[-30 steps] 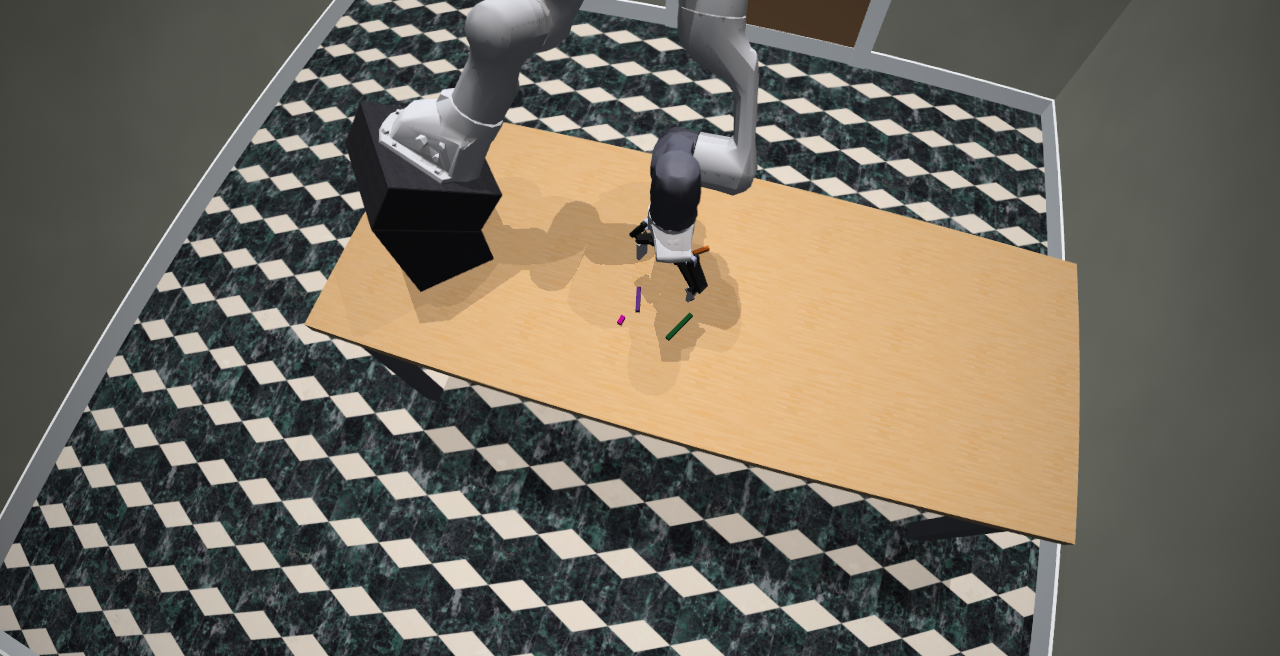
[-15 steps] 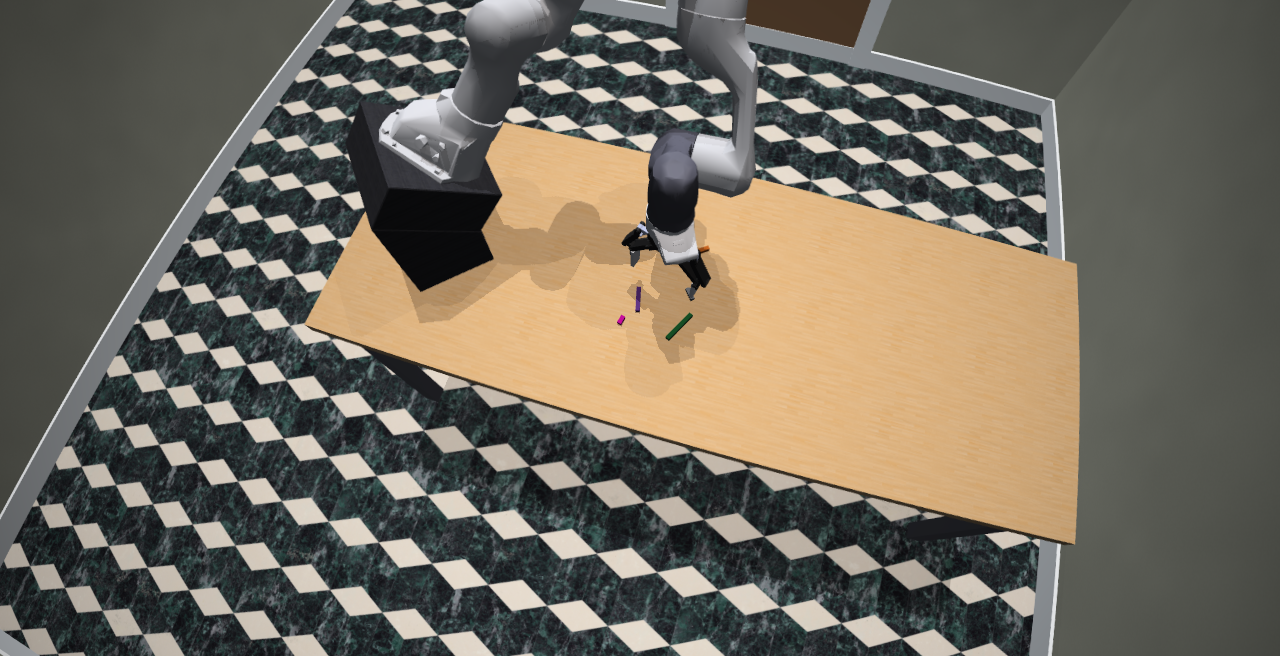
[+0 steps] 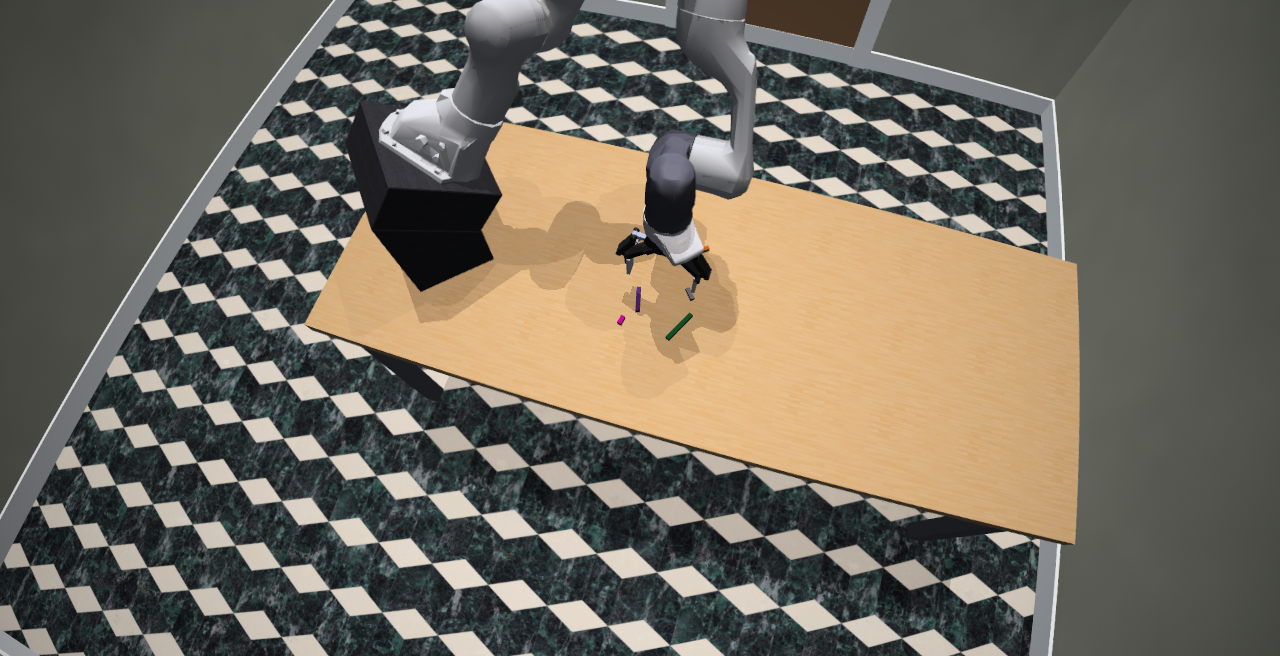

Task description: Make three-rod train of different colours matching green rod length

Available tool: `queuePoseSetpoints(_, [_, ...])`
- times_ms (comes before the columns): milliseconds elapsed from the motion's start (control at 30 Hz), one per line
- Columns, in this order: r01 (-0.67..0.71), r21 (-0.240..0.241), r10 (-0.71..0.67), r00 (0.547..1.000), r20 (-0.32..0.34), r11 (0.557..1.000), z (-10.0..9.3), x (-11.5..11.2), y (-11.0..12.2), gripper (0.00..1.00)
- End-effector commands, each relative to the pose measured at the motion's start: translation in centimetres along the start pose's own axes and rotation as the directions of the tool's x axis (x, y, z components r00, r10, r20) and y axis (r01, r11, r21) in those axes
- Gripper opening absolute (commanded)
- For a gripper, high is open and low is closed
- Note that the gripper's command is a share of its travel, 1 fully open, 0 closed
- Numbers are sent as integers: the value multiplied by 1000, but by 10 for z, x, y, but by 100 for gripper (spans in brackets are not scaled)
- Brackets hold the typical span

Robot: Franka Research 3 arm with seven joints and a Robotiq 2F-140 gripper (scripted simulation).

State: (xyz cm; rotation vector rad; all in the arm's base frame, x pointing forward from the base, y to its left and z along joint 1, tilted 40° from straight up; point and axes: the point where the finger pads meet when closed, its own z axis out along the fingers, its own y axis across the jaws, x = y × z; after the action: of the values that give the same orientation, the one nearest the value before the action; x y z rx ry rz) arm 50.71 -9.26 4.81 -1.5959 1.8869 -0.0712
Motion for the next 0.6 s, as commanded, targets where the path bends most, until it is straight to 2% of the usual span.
queuePoseSetpoints(0, [165,24,-165,986,4,986,1,1,3,100])
queuePoseSetpoints(400, [316,24,-316,949,0,949,1,4,6,100])
queuePoseSetpoints(567, [413,24,-413,911,-2,910,0,5,7,100])
